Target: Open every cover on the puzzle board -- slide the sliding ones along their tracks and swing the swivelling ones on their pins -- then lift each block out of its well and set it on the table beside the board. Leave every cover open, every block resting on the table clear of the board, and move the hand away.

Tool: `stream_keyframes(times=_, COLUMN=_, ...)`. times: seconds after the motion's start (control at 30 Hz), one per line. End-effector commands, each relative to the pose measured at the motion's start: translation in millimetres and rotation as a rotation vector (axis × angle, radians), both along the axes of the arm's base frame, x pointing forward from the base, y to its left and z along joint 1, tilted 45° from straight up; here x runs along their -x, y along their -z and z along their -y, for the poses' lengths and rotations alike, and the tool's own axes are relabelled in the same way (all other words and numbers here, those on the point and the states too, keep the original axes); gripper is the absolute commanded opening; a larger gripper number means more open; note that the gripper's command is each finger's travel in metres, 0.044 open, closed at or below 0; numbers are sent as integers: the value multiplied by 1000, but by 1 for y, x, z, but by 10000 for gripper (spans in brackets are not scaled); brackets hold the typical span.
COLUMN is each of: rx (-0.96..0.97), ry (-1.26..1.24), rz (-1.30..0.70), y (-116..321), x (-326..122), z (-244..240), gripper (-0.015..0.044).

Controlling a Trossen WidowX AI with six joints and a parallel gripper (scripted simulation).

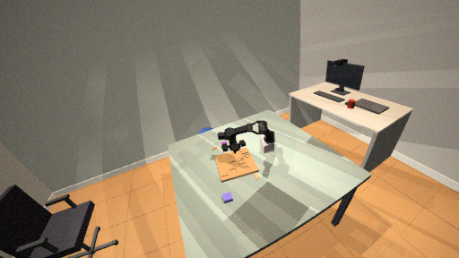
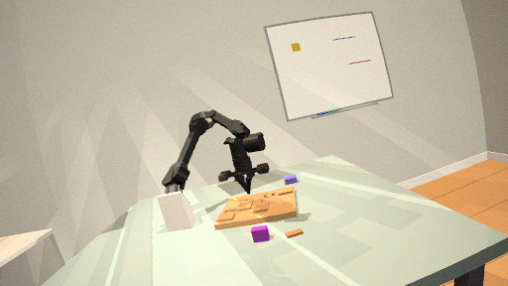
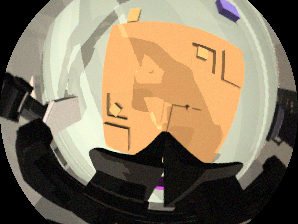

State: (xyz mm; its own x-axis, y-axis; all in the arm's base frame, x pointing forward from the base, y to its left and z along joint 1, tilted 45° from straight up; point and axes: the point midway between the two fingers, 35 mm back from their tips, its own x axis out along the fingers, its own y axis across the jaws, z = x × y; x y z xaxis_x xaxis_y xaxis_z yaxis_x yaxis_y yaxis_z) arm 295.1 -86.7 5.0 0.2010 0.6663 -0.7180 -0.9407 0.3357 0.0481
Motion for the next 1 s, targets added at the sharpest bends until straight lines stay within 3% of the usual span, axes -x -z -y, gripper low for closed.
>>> stream_keyframes(times=0.0, rx=1, ry=-4, rz=9, y=-1, x=-2, z=1, gripper=0)
stream_keyframes(times=0.97, rx=1, ry=-4, rz=9, y=4, x=-4, z=-3, gripper=0)
